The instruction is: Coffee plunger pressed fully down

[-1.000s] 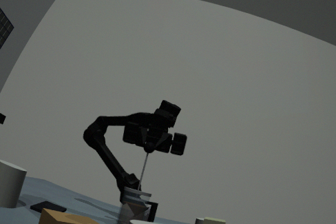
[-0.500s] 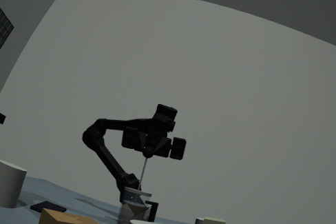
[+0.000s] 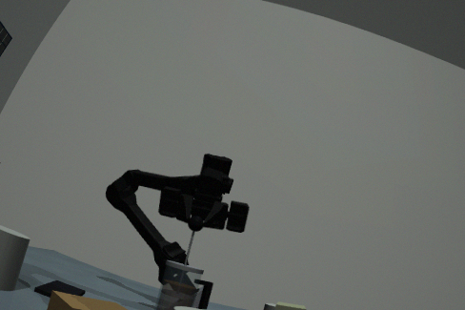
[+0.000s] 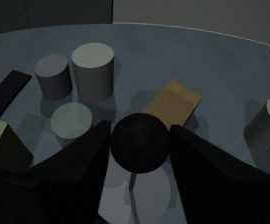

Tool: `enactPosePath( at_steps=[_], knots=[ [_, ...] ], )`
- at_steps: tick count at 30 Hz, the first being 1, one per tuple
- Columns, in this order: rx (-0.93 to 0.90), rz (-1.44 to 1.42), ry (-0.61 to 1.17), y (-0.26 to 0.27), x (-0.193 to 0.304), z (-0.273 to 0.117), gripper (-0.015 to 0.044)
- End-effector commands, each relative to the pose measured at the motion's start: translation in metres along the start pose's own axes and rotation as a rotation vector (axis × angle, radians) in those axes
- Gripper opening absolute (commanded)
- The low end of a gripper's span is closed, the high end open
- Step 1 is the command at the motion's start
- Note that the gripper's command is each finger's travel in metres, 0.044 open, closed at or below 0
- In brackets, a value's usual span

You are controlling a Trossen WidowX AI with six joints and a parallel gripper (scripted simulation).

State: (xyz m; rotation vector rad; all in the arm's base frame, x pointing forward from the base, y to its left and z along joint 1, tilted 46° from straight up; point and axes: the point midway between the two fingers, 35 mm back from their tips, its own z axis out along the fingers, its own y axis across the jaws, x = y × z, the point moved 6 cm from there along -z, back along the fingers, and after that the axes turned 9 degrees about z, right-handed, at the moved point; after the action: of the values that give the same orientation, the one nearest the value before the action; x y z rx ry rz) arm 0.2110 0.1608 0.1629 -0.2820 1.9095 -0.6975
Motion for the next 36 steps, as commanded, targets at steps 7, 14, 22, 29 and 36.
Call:
enactPosePath(
  at_steps=[7,14,22,29,36],
  knots=[
    [-0.003,-0.02,0.026,-0.002,0.024,0.014,0.0125],
    [-0.002,-0.02,0.023,-0.004,0.034,0.021,0.0125],
    [0.001,-0.022,0.017,-0.007,0.044,0.028,0.0125],
    [0.002,-0.022,0.014,-0.008,0.045,0.032,0.0125],
    [0.003,-0.022,0.014,-0.007,0.044,0.033,0.0125]
  ],
)
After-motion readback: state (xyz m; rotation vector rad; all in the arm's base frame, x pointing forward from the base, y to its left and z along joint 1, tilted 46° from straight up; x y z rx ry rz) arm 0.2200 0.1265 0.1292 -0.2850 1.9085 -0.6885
